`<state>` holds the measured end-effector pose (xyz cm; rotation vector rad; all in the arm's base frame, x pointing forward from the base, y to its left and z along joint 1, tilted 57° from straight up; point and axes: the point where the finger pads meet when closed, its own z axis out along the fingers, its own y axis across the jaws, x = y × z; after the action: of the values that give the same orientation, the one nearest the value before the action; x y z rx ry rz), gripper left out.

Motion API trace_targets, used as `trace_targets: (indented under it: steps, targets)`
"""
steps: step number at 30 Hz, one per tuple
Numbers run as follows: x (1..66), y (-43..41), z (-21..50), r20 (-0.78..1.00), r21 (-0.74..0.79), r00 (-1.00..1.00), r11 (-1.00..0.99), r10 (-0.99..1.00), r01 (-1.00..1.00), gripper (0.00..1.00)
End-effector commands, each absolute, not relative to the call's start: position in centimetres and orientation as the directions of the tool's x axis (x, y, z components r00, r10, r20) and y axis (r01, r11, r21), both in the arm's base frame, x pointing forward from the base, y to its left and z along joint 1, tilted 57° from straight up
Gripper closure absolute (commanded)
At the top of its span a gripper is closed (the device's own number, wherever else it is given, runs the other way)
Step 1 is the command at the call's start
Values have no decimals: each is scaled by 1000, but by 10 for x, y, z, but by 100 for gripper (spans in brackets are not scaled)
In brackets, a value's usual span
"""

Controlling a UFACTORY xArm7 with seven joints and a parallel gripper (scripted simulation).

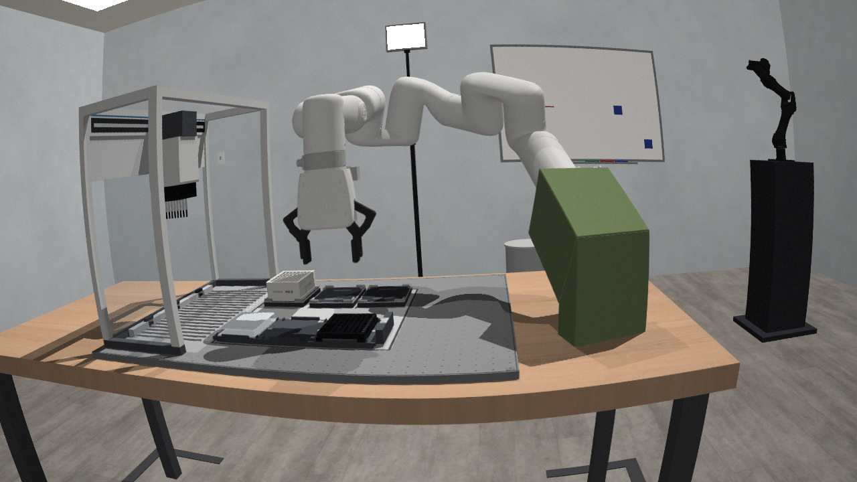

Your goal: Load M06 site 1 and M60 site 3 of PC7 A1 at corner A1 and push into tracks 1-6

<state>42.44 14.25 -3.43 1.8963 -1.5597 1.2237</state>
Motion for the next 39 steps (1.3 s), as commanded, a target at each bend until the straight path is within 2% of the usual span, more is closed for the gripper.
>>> trace_targets:
  steps: [1, 20, 39]
  targets:
    - [438, 141, -20, 810, -222, -3, -303, -586, -927, 0]
    - [496, 119, 39, 810, -223, -3, -304, -586, -926, 0]
    - [499, 113, 36, 810, -223, -3, -304, -586, -926, 0]
